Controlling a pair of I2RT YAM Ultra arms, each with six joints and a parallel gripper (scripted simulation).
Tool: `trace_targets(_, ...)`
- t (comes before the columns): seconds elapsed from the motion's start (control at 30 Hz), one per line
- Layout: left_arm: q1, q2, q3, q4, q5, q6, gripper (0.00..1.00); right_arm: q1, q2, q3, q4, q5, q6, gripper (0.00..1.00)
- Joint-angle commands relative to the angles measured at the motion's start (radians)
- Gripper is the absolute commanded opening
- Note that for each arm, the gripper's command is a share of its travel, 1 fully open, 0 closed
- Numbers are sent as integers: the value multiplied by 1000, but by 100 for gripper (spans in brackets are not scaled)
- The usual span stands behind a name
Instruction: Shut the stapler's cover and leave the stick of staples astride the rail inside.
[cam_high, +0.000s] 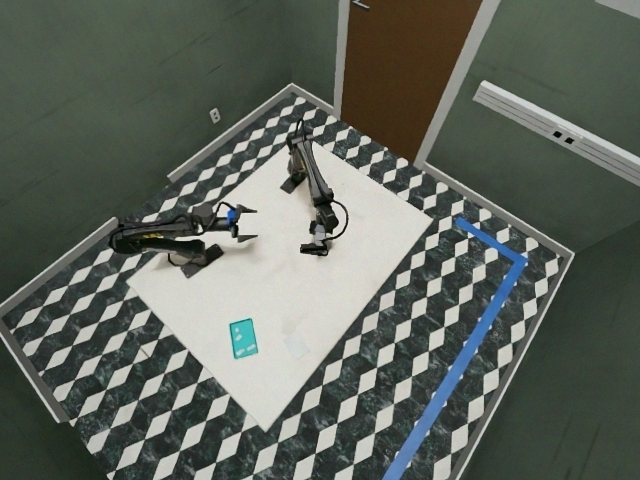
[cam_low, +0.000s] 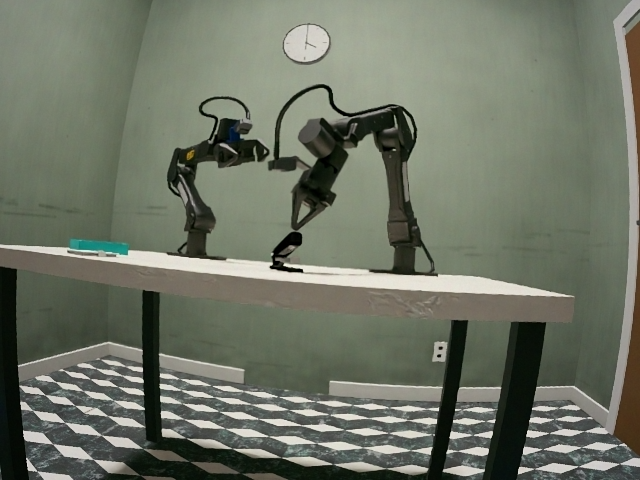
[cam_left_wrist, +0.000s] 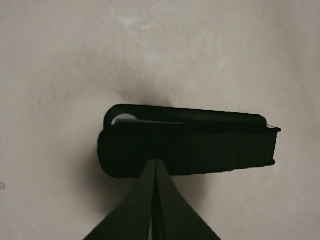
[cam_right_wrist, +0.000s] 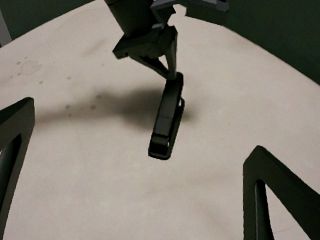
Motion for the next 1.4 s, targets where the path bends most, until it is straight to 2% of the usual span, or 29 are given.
trace_targets(0.0, 9, -23, -14, 24, 9, 0, 0, -4, 3, -1, 17, -1, -1, 100)
trace_targets(1.37, -5, 23, -55, 89, -6, -10, 0, -4, 3, -1, 17, -1, -1, 100)
